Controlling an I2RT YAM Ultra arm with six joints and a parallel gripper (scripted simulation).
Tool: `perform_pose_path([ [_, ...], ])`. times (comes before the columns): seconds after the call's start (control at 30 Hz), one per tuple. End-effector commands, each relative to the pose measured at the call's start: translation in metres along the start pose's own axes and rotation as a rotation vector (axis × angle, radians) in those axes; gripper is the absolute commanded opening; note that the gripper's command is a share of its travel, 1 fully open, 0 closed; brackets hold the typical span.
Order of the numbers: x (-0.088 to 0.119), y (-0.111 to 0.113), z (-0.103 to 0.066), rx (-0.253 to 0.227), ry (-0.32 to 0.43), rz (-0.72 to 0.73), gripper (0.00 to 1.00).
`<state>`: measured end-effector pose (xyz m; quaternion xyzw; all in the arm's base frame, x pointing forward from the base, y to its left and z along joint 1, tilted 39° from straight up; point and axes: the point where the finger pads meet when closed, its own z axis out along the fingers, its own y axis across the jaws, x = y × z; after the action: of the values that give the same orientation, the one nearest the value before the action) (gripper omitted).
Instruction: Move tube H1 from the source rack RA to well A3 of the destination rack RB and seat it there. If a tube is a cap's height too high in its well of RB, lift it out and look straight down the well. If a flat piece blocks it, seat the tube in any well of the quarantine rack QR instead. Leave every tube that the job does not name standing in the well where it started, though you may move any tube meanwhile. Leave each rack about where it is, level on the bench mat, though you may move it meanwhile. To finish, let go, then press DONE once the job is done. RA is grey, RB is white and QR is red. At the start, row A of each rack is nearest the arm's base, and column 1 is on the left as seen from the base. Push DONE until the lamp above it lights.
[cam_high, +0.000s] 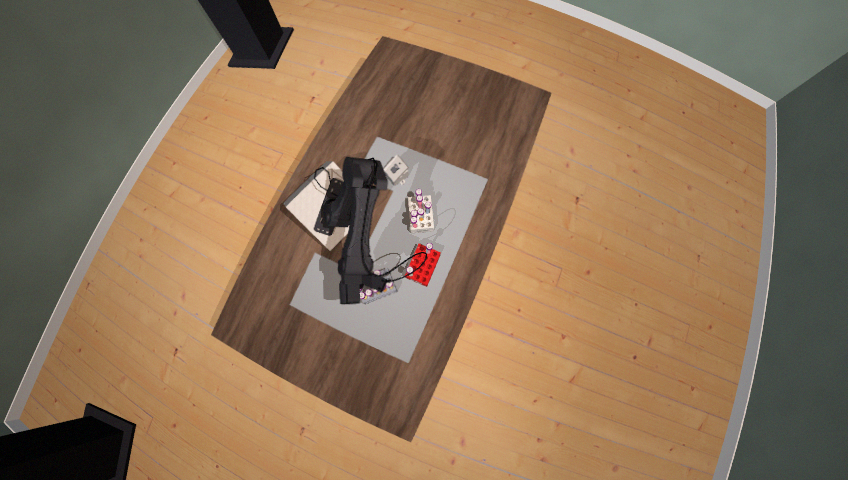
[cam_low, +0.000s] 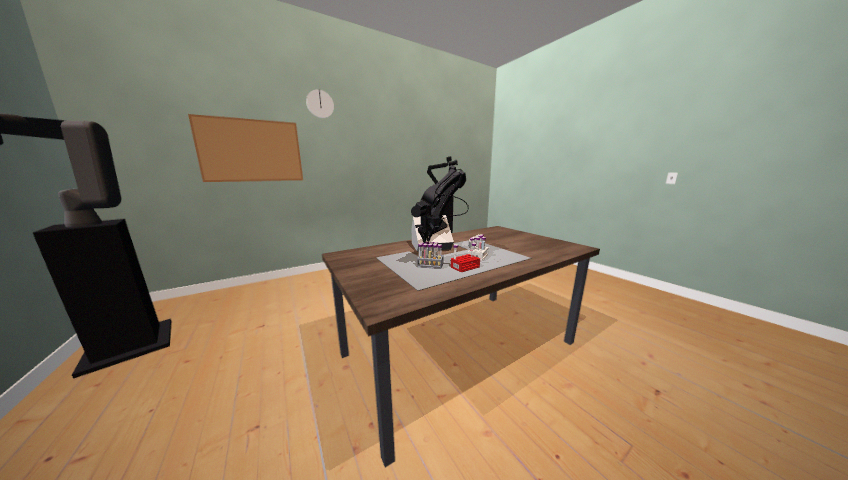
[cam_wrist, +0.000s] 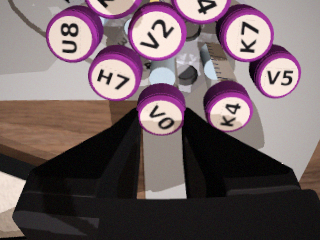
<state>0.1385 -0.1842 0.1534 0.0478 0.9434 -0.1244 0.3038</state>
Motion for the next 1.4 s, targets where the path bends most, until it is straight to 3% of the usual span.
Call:
perform_pose_path([
  [0.0, 0.0001, -0.0054, 0.0010, 0.024, 0.001, 0.002, 0.00],
  [0.4, -0.0018, -0.0042, -0.0003, 0.019, -0.005, -0.002, 0.00],
  [0.43, -0.0018, -0.0042, -0.0003, 0.019, -0.005, -0.002, 0.24],
  [0.8, -0.0018, -0.0042, -0.0003, 0.019, -0.005, -0.002, 0.24],
  [0.83, -0.0018, -0.0042, -0.0003, 0.019, -0.005, -0.002, 0.30],
  [1.37, -0.0018, -0.0042, -0.0003, 0.019, -0.005, -0.002, 0.30],
])
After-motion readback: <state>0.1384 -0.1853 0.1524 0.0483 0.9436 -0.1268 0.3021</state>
